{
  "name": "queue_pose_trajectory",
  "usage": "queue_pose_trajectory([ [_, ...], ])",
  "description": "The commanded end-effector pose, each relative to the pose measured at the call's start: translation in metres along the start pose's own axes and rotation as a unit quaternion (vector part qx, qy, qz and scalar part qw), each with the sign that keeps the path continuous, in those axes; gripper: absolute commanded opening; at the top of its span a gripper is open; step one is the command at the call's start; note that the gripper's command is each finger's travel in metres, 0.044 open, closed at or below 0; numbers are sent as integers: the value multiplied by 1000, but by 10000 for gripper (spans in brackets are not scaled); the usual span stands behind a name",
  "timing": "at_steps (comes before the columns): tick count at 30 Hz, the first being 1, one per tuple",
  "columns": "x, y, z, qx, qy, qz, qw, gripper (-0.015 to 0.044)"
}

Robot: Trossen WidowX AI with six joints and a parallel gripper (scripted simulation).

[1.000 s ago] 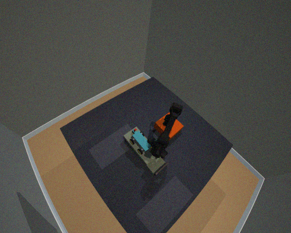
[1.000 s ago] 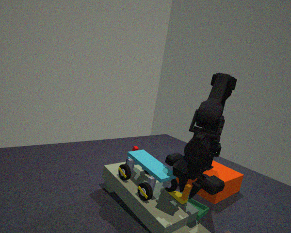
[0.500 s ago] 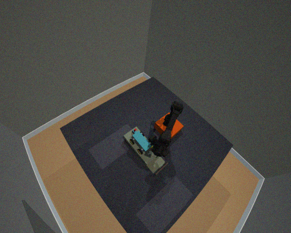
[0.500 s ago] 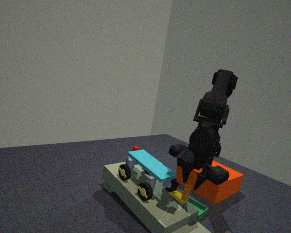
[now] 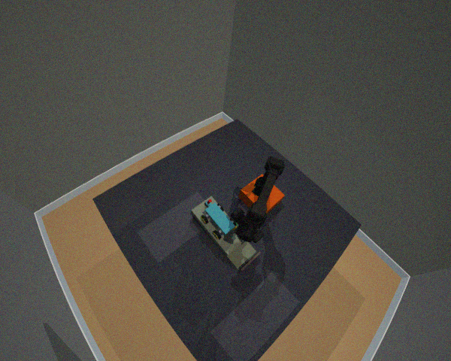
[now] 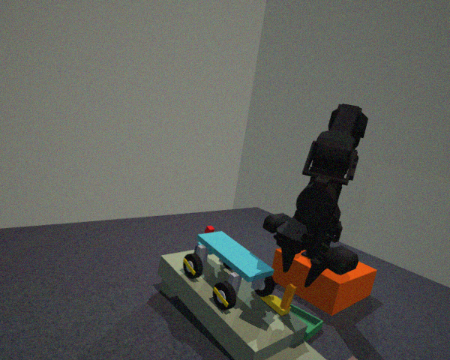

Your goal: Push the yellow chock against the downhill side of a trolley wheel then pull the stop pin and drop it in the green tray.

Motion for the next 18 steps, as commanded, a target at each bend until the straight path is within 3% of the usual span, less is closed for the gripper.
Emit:
queue_pose_trajectory([
  [1,4,-1,2,-14,-8,3,1000,216],
  [2,7,-2,4,-24,-13,5,1000,190],
  [6,-16,19,23,-80,-52,14,995,190],
  [18,-67,23,26,-65,154,-36,985,190],
])
Point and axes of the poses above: the point midway between the two fingers, 35 mm back from their tips, its own y axis back along the fingers, its own x axis across the jaws, z = x × y, the point moved 1 cm from there along y, back along the fingers, and after that the axes turned 14 degrees about y, right-handed, at the moved point
